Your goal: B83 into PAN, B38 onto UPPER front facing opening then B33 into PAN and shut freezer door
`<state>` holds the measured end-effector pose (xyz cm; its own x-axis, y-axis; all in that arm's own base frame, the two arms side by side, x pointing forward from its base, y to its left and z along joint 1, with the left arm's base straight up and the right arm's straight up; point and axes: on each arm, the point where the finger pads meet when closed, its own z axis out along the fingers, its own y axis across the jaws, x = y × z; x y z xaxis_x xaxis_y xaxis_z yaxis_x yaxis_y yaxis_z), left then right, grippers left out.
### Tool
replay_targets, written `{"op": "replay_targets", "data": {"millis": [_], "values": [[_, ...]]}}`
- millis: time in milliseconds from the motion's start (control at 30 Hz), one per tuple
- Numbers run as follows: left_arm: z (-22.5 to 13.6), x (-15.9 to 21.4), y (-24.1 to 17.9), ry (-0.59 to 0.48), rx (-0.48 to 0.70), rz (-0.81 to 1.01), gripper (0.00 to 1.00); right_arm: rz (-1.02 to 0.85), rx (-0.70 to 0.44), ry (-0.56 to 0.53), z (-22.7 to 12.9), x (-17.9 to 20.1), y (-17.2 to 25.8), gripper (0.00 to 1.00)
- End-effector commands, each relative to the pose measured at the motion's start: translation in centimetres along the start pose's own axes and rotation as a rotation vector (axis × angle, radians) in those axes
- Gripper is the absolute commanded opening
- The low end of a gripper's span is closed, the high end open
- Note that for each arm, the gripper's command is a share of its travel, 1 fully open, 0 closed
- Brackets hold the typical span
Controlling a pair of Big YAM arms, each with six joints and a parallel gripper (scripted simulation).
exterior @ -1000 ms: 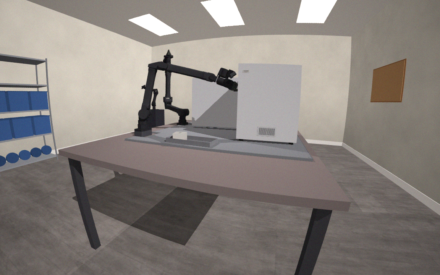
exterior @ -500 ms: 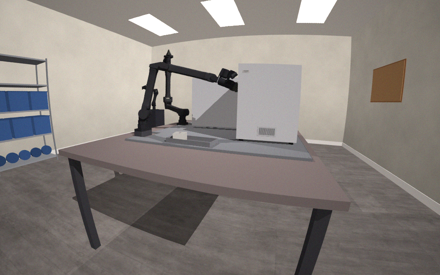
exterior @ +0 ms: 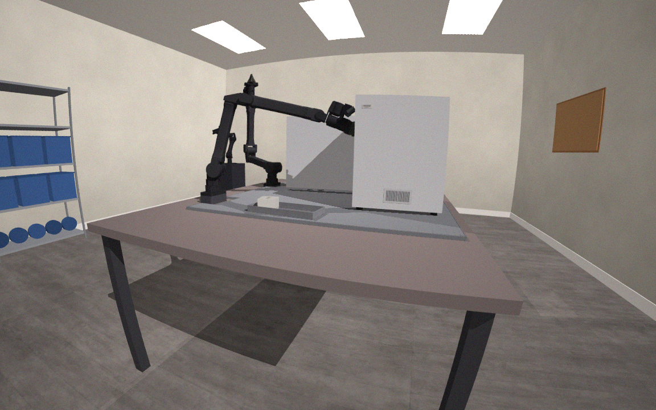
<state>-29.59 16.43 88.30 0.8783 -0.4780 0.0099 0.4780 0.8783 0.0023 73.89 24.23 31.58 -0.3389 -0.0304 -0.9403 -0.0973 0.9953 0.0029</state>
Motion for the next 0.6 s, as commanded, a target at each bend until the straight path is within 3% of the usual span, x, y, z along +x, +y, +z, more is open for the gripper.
{"op": "replay_targets", "data": {"millis": [0,567], "values": [[0.07,1.35,0.07,0.037,-0.002,-0.013,0.0,0.003,0.005,-0.038,0.9,-3.16,-0.63,1.0],[0.07,1.35,0.07,0.037,-0.002,-0.013,0.0,0.002,0.005,-0.038,1.66,-3.7,-0.69,1.0]]}}
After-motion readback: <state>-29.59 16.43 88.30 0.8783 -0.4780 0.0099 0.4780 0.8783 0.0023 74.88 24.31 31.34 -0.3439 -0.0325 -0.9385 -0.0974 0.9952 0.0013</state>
